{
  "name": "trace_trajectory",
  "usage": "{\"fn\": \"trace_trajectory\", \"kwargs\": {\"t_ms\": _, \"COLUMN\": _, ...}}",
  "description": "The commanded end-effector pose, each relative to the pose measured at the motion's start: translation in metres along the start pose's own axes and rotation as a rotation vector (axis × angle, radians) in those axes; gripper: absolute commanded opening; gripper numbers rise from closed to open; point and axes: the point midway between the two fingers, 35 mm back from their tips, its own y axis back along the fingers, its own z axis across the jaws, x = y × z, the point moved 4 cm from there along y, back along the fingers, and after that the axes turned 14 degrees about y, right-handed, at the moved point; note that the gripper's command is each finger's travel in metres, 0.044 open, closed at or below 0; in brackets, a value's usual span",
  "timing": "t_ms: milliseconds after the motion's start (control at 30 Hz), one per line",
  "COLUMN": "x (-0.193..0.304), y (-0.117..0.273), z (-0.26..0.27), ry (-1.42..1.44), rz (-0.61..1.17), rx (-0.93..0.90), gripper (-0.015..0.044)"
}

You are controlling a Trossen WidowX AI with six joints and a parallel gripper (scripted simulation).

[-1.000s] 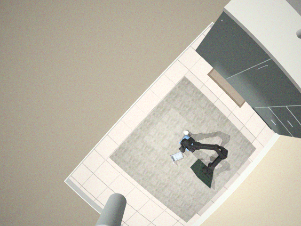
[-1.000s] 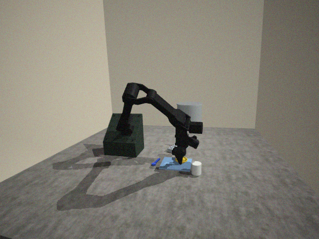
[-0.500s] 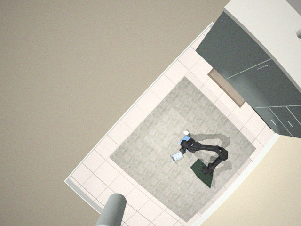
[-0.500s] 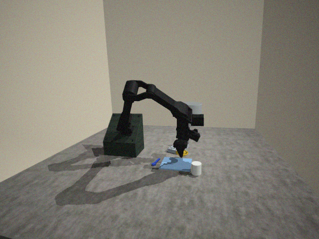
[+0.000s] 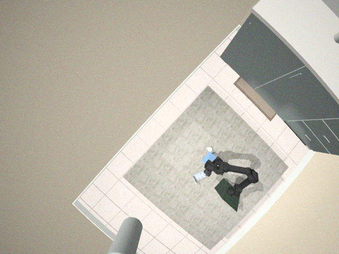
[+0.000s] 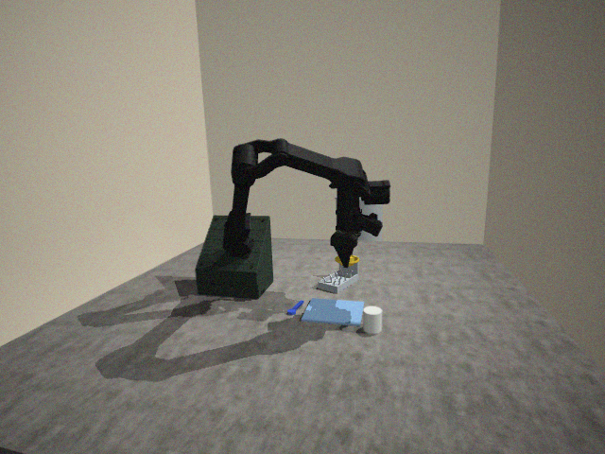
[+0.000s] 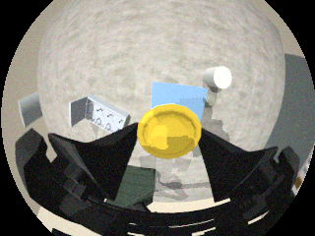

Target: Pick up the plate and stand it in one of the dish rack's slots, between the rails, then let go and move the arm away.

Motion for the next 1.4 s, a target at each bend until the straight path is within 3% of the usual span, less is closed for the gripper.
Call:
{"fn": "trace_trajectory", "kwargs": {"t_ms": 0, "x": -0.001, "y": 0.027, "z": 0.0, "ry": -0.01, "rz": -0.011, "rx": 0.0, "gripper": 0.0}}
{"fn": "trace_trajectory", "kwargs": {"t_ms": 333, "x": 0.002, "y": 0.05, "z": 0.003, "ry": -0.016, "rz": -0.009, "rx": 0.006, "gripper": 0.0}}
{"fn": "trace_trajectory", "kwargs": {"t_ms": 800, "x": 0.071, "y": 0.049, "z": 0.111, "ry": -0.406, "rz": -0.006, "rx": 0.0, "gripper": 0.0}}
{"fn": "trace_trajectory", "kwargs": {"t_ms": 1067, "x": 0.071, "y": 0.047, "z": 0.111, "ry": -0.394, "rz": 0.002, "rx": -0.008, "gripper": 0.0}}
{"fn": "trace_trajectory", "kwargs": {"t_ms": 1367, "x": 0.071, "y": 0.022, "z": 0.11, "ry": -0.232, "rz": 0.097, "rx": -0.135, "gripper": 0.0}}
